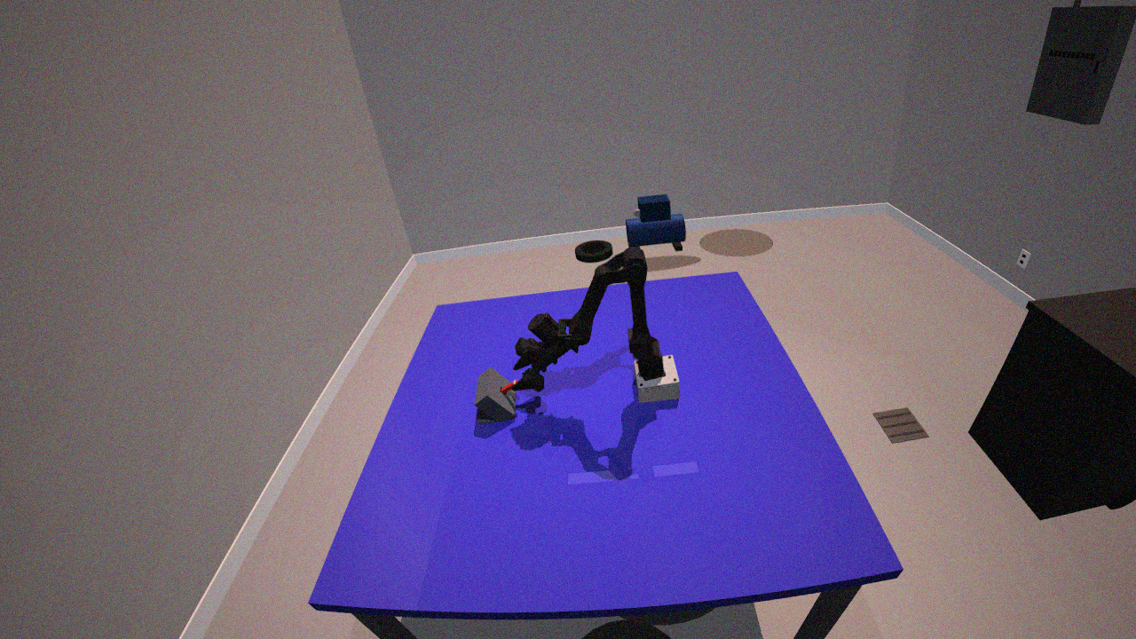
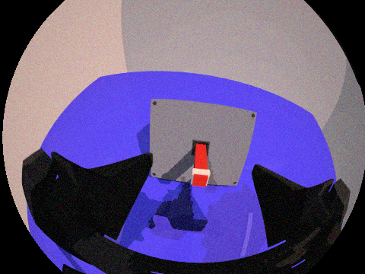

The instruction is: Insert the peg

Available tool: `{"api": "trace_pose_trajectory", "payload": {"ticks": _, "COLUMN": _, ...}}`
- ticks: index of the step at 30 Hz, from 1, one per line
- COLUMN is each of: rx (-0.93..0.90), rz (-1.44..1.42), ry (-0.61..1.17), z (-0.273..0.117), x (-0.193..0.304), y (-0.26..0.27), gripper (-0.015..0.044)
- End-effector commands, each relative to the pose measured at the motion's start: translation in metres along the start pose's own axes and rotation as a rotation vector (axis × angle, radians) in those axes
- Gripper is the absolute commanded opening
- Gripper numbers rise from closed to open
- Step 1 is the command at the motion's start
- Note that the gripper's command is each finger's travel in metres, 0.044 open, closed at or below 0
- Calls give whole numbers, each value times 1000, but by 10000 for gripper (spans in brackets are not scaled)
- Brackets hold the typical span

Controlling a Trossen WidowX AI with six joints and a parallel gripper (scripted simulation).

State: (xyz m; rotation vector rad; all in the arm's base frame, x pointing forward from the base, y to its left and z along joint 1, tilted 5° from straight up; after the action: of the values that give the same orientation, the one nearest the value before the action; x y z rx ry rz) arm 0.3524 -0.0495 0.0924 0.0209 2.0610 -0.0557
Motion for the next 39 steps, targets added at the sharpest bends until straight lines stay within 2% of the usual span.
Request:
{"api": "trace_pose_trajectory", "payload": {"ticks": 1, "rx": -5, "rz": -3, "ry": -1, "z": -5, "x": -1, "y": 0, "gripper": 440}}
{"api": "trace_pose_trajectory", "payload": {"ticks": 39, "rx": -1, "rz": -2, "ry": 1, "z": -36, "x": -3, "y": -1, "gripper": 440}}
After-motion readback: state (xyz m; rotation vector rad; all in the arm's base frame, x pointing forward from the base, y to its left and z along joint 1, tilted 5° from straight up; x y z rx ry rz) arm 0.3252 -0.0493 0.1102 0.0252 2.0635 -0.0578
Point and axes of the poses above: the point midway between the two fingers, 35 mm back from their tips, its own z axis out along the fingers, its own y axis across the jaws, x = y × z, the point moved 2 cm from there along -z, back along the fingers, and after that the axes turned 5 degrees about -z, right-handed, at the moved point
